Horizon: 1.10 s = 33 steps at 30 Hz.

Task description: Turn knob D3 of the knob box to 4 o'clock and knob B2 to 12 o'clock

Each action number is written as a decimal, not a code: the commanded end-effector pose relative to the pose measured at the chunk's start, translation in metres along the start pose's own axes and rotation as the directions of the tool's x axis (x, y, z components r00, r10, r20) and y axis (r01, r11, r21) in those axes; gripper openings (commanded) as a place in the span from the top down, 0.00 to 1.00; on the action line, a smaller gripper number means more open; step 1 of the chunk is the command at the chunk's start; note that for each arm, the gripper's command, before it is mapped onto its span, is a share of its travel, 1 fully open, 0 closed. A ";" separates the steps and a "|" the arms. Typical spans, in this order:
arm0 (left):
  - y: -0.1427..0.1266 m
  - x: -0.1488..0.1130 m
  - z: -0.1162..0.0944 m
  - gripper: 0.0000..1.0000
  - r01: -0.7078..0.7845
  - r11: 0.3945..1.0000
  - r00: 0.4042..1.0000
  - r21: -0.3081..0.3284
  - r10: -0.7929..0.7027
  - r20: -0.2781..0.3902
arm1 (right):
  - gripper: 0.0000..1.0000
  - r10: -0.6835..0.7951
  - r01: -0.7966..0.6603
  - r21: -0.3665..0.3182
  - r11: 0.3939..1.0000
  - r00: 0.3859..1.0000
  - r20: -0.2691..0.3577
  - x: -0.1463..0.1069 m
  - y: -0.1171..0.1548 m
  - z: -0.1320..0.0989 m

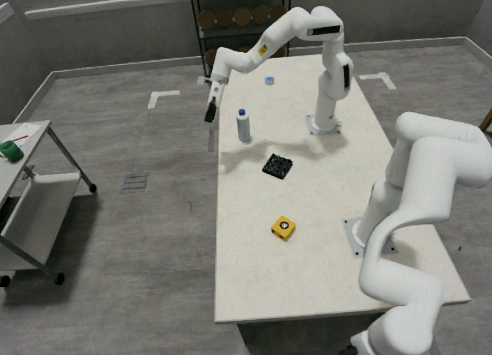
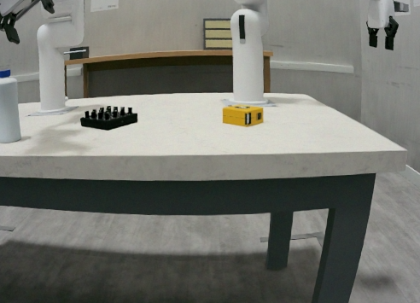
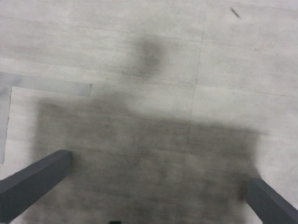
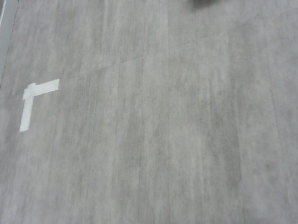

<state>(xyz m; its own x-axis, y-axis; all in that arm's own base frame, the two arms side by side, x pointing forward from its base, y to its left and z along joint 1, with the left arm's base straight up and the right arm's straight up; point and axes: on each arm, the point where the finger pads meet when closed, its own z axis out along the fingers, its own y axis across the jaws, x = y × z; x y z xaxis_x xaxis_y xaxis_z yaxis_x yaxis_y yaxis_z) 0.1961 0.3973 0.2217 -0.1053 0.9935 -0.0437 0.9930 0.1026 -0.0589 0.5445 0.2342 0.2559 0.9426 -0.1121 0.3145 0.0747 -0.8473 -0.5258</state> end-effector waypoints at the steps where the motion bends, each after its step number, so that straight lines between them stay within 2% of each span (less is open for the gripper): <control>1: -0.023 0.009 -0.005 0.00 -0.024 1.000 1.000 -0.018 0.024 -0.004 | 0.00 -0.002 0.002 0.001 1.000 1.000 -0.004 0.001 -0.001 -0.001; 8: -0.077 0.020 -0.011 0.00 -0.066 0.997 0.998 -0.035 0.065 -0.017 | 0.00 -0.002 0.002 0.001 1.000 1.000 -0.004 0.001 -0.001 -0.001; 15: -0.121 0.023 -0.015 0.00 -0.100 0.994 0.995 -0.044 0.098 -0.030 | 0.00 -0.002 0.002 0.001 1.000 1.000 -0.004 0.001 -0.001 -0.001; 17: -0.121 0.023 -0.015 0.00 -0.100 0.994 0.995 -0.044 0.098 -0.030 | 0.00 -0.002 0.002 0.001 1.000 1.000 -0.004 0.001 -0.001 -0.001; 27: -0.161 0.022 -0.018 0.00 -0.131 0.990 0.991 -0.050 0.129 -0.044 | 0.00 -0.002 0.002 0.001 1.000 1.000 -0.004 0.001 -0.001 -0.001; 33: -0.172 0.021 -0.018 0.00 -0.140 0.989 0.989 -0.051 0.138 -0.049 | 0.00 -0.002 0.002 0.001 1.000 1.000 -0.004 0.001 -0.001 -0.001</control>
<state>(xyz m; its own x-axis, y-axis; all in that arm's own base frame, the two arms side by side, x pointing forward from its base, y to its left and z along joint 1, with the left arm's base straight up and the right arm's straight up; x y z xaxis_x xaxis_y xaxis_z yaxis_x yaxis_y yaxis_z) 0.0285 0.4012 0.2470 0.0313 0.9995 -0.0086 0.9995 -0.0313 -0.0023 0.5445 0.2342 0.2559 0.9426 -0.1121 0.3145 0.0747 -0.8473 -0.5258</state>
